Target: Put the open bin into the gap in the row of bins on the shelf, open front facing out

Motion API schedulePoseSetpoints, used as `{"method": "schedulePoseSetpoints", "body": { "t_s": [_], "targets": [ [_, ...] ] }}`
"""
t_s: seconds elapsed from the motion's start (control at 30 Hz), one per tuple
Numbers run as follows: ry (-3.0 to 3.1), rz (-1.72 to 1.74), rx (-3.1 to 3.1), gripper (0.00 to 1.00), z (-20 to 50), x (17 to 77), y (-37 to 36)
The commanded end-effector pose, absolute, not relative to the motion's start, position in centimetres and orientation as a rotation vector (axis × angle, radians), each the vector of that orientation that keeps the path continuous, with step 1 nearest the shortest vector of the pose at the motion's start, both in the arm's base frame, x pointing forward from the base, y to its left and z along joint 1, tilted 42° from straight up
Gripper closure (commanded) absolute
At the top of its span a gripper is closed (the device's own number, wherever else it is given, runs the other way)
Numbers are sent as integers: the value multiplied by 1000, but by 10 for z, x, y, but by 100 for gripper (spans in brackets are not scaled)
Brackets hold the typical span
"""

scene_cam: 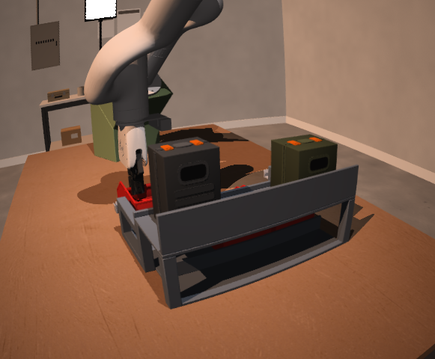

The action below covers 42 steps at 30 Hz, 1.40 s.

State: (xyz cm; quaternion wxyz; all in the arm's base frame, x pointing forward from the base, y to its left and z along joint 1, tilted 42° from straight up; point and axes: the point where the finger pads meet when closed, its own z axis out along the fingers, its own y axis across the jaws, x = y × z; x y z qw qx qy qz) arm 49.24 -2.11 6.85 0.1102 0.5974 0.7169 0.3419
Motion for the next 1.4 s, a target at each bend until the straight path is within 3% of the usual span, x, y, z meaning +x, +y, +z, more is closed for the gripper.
{"method": "schedulePoseSetpoints", "body": {
  "t_s": [0.0, 1.37],
  "targets": [
    [2106, 1006, 1755, 100, 72, 497, -21],
    [2106, 1006, 1755, 100, 85, 512, -20]
  ]
}}
